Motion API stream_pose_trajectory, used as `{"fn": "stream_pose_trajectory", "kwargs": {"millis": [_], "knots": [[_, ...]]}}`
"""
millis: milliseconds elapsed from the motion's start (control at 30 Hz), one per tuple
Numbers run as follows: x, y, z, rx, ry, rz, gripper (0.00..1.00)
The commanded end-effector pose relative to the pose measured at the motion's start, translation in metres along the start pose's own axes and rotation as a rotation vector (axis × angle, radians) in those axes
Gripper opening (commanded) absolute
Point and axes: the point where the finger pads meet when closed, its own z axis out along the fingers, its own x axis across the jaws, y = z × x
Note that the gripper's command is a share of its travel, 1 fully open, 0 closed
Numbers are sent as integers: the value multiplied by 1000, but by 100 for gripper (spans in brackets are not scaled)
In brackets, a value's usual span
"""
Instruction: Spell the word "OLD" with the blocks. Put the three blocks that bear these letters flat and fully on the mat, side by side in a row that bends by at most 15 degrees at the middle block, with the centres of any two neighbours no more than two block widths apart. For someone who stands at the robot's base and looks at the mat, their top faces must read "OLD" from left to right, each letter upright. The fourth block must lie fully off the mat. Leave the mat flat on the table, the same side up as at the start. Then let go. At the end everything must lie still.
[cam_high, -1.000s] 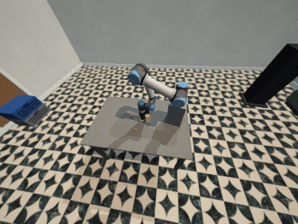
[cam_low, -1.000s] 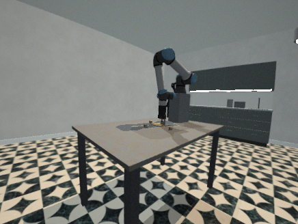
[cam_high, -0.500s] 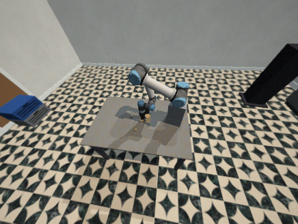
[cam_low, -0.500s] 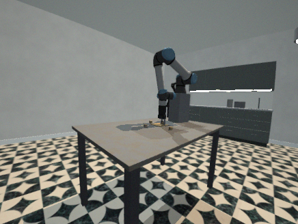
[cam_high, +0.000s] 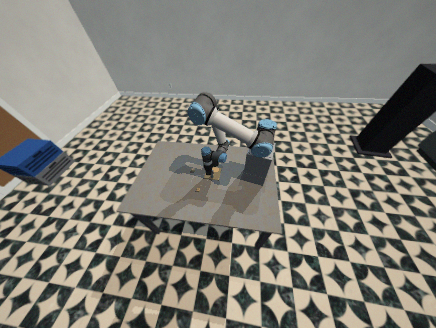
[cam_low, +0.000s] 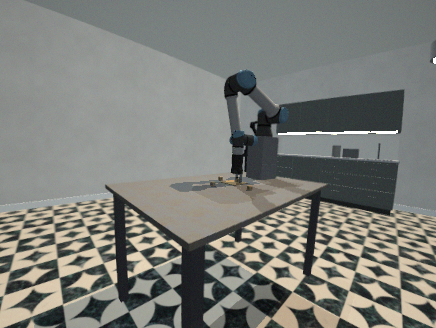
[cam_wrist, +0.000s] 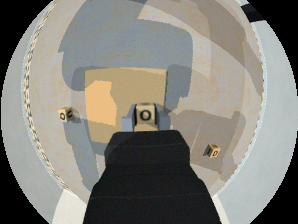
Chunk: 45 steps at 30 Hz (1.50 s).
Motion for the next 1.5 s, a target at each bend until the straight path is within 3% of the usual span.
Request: {"fn": "stream_pose_trajectory", "kwargs": {"millis": [0,1467], "knots": [[0,1,0,-1,0,0,49],[0,1,4,-1,0,0,49]]}}
